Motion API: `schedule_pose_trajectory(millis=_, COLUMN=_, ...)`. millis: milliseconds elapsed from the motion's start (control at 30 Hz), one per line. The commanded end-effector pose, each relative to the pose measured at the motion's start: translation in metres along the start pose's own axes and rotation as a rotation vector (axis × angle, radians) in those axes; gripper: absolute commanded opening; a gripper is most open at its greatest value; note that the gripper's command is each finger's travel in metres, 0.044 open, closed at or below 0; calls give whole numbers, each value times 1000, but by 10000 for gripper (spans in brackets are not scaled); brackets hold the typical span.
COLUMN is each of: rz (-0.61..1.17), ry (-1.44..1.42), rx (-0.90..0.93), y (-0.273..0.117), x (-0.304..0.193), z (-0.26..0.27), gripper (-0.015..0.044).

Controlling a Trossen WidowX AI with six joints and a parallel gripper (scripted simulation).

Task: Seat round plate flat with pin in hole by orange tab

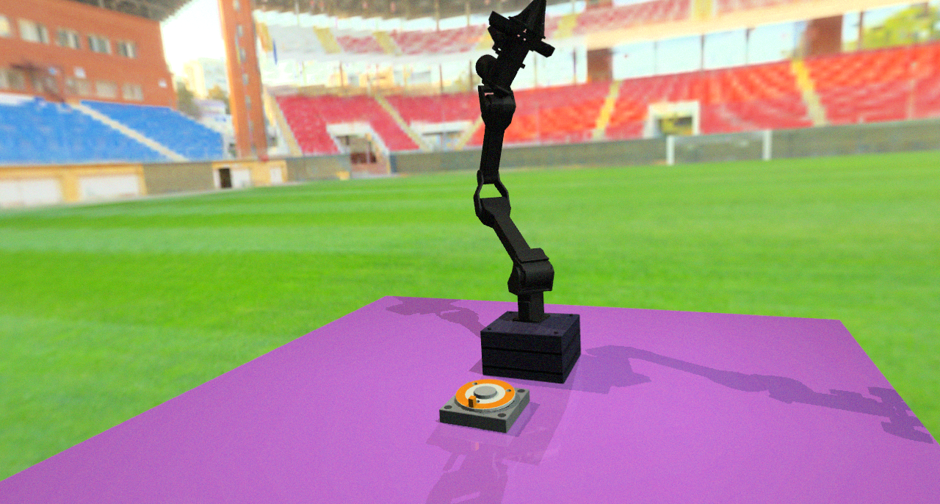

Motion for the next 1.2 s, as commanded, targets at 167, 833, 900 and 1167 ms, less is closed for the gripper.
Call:
schedule_pose_trajectory(millis=167, rz=336, ry=15, rx=-321, y=29, x=-133, z=-98, gripper=0)
schedule_pose_trajectory(millis=833, rz=1189, ry=85, rx=-1042, y=-145, x=-380, z=-302, gripper=0)
schedule_pose_trajectory(millis=900, rz=1294, ry=104, rx=-1088, y=-176, x=-397, z=-311, gripper=0)
schedule_pose_trajectory(millis=1167, rz=1719, ry=256, rx=-1280, y=-312, x=-444, z=-320, gripper=0)
Point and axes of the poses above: the point midway between the two fingers, 35 mm back from their tips, its own y axis out along the fingers, its own z axis across the jaws, x = y × z, the point moved 3 cm from there along -y, back along the fingers, and after that the axes turned 2 degrees about -y, right-handed, at the moved point
